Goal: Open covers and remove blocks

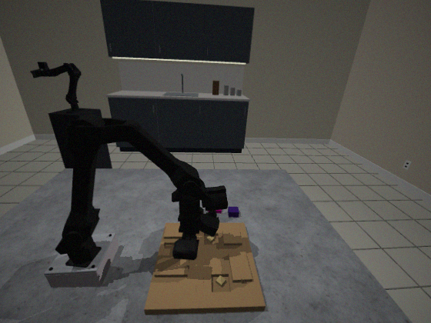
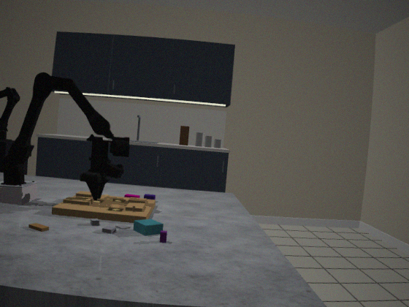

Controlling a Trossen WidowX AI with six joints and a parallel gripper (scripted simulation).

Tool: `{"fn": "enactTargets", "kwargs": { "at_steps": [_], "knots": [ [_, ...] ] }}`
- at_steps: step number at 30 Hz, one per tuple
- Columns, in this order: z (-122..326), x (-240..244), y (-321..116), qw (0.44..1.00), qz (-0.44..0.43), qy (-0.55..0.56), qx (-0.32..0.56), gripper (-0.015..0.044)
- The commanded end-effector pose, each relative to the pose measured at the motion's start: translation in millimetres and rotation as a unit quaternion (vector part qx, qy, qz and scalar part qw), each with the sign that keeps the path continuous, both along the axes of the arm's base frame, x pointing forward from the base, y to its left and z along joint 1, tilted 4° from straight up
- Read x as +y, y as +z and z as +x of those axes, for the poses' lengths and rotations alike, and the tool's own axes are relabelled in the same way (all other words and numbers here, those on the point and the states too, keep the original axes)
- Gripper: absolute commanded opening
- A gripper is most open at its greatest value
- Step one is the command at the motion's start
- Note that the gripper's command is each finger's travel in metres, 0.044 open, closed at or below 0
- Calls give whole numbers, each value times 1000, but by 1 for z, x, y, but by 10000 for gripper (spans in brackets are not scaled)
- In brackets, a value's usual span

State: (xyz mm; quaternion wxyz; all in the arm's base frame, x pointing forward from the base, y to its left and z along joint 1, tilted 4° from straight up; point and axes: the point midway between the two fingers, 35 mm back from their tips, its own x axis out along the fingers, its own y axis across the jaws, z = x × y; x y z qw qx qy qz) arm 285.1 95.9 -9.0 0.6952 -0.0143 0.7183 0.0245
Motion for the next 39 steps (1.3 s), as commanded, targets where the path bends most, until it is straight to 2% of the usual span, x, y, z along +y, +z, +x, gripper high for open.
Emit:
{"fn": "enactTargets", "kwargs": {
  "at_steps": [1,20,30,39],
  "knots": [
    [-1,-1,-3,1000,-3,-2,2,144],
    [-2,-1,-14,1000,-3,-2,2,144],
    [-1,0,-11,1000,0,0,0,80],
    [0,0,-6,1000,0,0,1,80]
  ]
}}
